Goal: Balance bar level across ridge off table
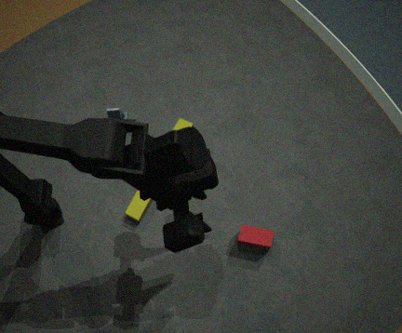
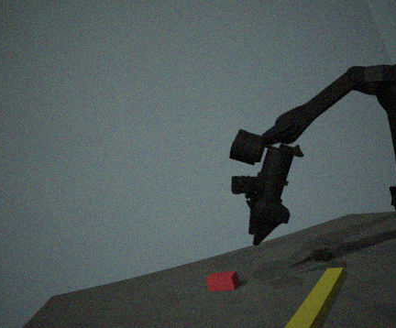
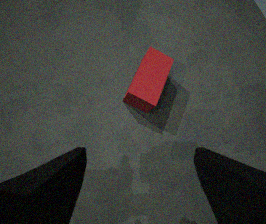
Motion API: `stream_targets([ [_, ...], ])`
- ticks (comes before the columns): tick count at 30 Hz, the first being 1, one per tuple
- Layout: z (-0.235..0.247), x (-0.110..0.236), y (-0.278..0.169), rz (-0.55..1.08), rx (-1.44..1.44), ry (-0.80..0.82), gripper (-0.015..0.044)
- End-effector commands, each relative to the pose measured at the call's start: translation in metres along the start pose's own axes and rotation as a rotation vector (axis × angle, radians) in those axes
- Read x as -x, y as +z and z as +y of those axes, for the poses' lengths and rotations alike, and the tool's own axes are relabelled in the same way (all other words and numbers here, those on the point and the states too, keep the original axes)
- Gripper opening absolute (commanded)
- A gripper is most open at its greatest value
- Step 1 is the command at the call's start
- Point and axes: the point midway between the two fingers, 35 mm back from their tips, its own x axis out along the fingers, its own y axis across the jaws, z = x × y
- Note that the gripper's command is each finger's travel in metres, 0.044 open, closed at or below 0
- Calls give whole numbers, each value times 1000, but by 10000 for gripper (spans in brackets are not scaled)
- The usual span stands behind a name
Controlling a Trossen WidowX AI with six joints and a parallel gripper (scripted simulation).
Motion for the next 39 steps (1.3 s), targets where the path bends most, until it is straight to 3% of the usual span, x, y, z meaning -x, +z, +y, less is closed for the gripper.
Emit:
stream_targets([
  [1, 22, -2, -1, 48, 110, 55, 315],
  [28, 160, 33, -37, 349, 870, 434, 315],
  [34, 163, 33, -38, 356, 889, 443, 315],
  [39, 168, 14, -48, 356, 889, 443, 315],
])
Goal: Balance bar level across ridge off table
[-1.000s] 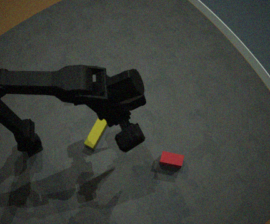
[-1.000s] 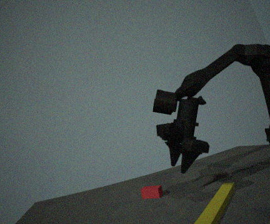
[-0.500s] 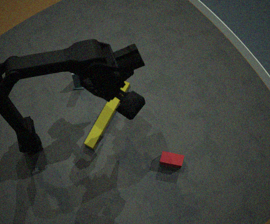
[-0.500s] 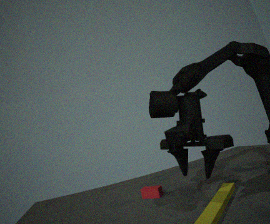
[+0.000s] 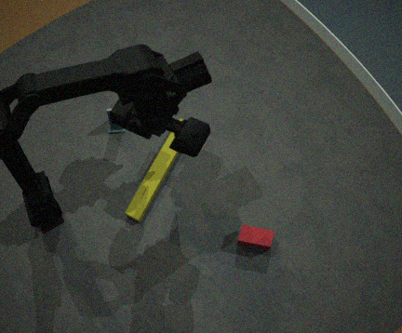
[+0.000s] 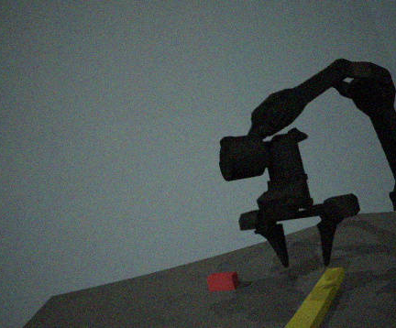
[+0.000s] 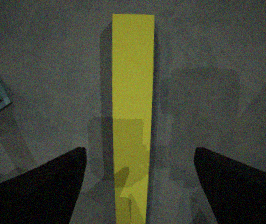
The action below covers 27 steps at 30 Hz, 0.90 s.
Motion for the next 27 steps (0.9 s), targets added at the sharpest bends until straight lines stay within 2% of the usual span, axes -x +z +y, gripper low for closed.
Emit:
stream_targets([
  [1, 2, -23, -1, 14, 6, 16, 315],
  [4, 3, -38, -2, 14, 6, 16, 315],
  [27, 4, -64, -2, 14, 6, 16, 315],
])
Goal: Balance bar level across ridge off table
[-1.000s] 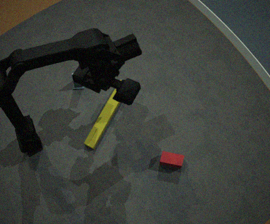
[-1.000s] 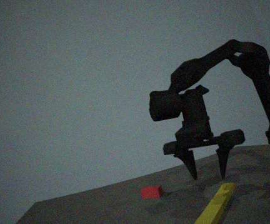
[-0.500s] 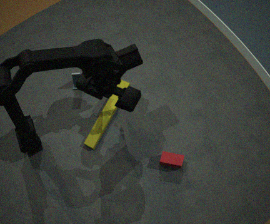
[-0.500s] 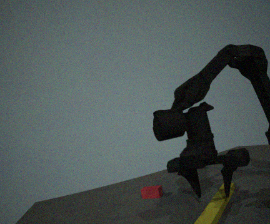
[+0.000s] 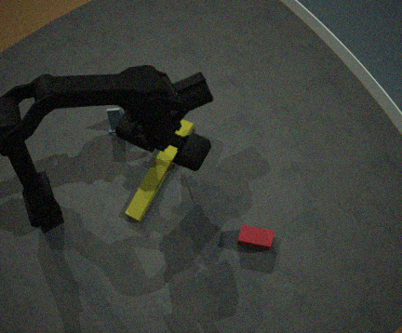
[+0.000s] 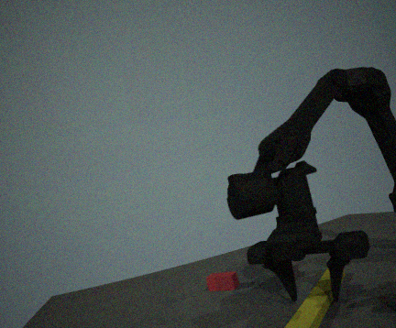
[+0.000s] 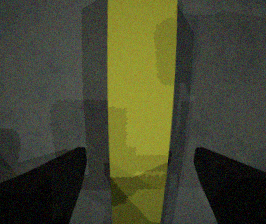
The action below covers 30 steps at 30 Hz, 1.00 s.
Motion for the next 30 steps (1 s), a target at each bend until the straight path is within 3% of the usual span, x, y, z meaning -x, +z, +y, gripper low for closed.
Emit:
stream_targets([
  [1, 1, -7, -1, 6, 4, 9, 315],
  [16, 1, -7, -1, 6, 4, 9, 315],
  [22, 1, -6, -1, 7, 0, 6, 157],
  [30, 1, -6, -1, 7, 0, 6, 104],
])
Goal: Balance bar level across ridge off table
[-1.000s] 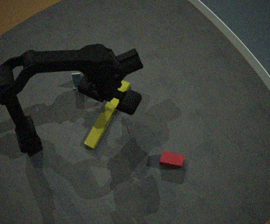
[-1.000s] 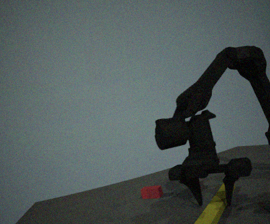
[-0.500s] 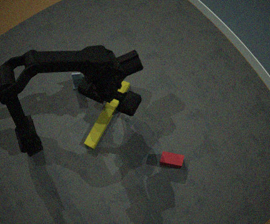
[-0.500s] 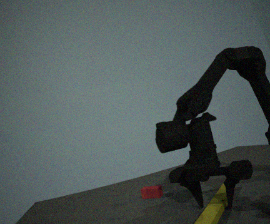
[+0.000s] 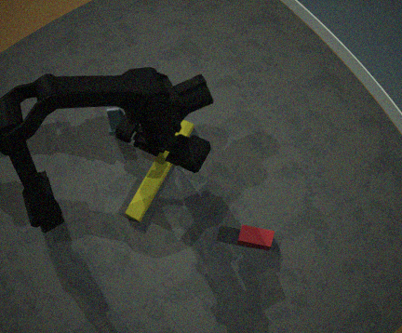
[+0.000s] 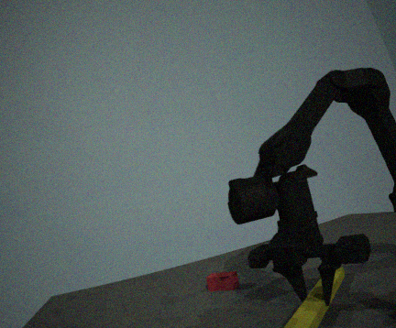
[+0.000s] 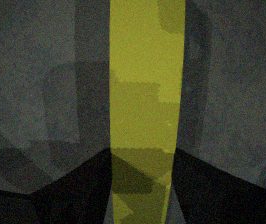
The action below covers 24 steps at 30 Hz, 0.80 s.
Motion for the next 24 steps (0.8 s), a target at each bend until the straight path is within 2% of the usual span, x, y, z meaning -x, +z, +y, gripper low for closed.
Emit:
stream_targets([
  [1, 0, 0, 0, 0, 0, 0, 78],
  [4, -1, 6, 1, 0, 0, 0, 0],
  [24, -4, 57, 5, -1, 2, 1, 0],
])
